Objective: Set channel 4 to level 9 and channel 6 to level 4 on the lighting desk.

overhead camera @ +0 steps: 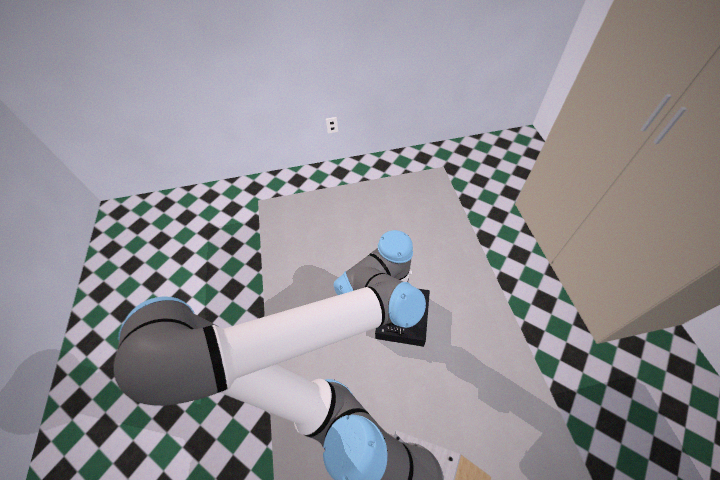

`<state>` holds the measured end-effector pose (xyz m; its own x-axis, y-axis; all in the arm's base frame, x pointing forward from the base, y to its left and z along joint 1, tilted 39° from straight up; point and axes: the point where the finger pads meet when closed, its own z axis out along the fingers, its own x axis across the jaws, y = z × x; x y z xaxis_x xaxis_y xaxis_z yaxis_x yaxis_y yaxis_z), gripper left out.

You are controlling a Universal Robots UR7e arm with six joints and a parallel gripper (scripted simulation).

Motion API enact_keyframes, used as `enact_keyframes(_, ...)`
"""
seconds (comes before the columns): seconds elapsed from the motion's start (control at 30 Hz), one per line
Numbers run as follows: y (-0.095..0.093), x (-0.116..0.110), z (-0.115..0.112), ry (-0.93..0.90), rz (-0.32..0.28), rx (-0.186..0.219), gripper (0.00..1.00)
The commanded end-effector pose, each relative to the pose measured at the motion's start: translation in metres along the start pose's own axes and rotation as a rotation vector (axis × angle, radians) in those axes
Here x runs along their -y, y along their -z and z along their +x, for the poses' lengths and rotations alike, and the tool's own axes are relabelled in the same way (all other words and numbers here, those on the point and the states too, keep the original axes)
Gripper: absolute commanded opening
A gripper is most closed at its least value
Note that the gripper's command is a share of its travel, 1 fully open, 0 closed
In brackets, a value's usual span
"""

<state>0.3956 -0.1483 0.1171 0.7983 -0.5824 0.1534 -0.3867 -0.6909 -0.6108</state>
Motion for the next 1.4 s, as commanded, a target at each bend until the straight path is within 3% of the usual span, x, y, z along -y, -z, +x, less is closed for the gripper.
enact_keyframes(0.0, -0.001, 0.001, -0.001, 0.000, 0.002, 0.001, 0.00)
enact_keyframes(1.37, -0.013, 0.001, -0.001, 0.000, 0.002, 0.001, 0.00)
